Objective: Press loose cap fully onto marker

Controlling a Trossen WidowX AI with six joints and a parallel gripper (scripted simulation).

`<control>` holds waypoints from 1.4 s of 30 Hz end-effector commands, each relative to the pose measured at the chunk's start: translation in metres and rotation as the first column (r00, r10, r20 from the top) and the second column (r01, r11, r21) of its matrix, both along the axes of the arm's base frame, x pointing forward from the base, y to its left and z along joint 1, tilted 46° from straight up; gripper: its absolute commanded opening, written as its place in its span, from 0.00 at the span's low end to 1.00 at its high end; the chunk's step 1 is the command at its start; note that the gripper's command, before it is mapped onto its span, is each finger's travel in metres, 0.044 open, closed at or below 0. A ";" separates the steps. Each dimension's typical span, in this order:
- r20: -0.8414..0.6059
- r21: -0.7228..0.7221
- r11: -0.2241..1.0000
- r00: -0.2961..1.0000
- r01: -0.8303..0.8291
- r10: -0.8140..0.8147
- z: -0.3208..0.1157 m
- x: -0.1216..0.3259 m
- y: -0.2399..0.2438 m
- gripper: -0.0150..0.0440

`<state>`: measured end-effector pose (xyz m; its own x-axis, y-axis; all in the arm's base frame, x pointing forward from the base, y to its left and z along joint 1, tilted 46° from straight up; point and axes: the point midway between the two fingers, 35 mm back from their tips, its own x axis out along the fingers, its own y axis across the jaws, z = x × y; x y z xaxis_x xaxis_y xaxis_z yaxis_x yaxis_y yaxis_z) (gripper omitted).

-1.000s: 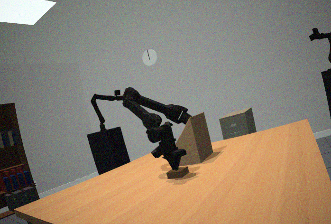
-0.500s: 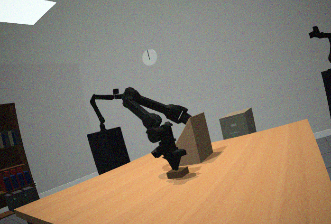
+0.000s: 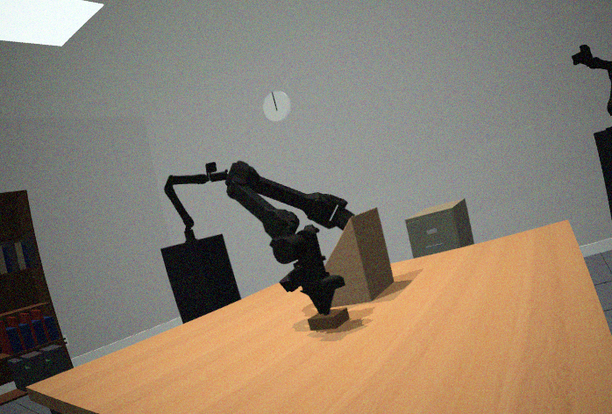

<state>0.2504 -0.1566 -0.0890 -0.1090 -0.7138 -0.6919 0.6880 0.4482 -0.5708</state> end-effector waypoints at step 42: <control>-0.391 0.161 0.914 0.826 -0.373 0.406 0.065 0.007 0.074 0.64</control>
